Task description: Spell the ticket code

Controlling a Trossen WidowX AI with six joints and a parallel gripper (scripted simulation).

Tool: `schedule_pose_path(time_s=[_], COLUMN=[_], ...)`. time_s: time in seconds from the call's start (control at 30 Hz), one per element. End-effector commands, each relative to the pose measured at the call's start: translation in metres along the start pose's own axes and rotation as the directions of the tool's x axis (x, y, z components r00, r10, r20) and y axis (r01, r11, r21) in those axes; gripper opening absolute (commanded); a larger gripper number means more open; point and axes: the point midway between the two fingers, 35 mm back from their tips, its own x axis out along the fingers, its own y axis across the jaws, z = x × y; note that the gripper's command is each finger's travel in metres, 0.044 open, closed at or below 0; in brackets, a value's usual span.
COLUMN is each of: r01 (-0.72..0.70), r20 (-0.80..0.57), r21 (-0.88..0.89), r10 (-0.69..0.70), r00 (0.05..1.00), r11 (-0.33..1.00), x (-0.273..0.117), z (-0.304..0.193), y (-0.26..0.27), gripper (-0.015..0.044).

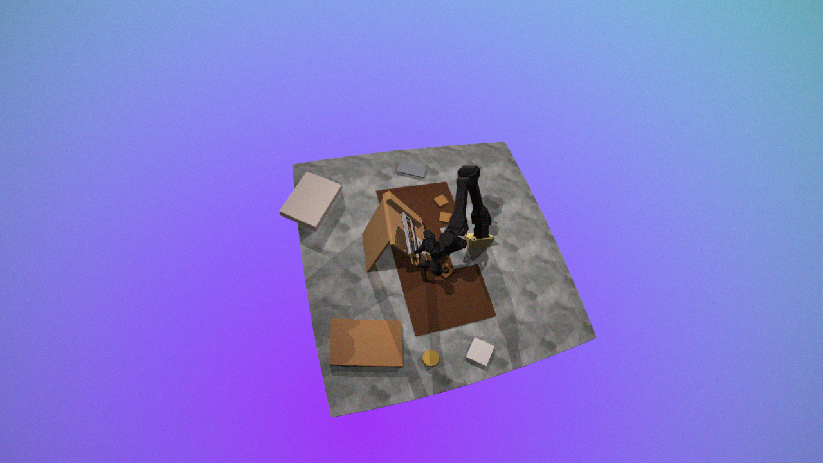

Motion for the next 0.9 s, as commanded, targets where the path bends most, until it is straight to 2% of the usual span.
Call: schedule_pose_path(time_s=[0.0, 0.87], r01=[-0.004, -0.004], r20=[0.002, 0.002], r21=[0.001, 0.000], r10=[0.004, 0.004], r00=[1.000, 1.000], r11=[1.000, 1.000], x=[0.000, 0.000], z=[0.001, 0.001], y=[-0.002, -0.015], gripper=[0.0000, 0.0000])
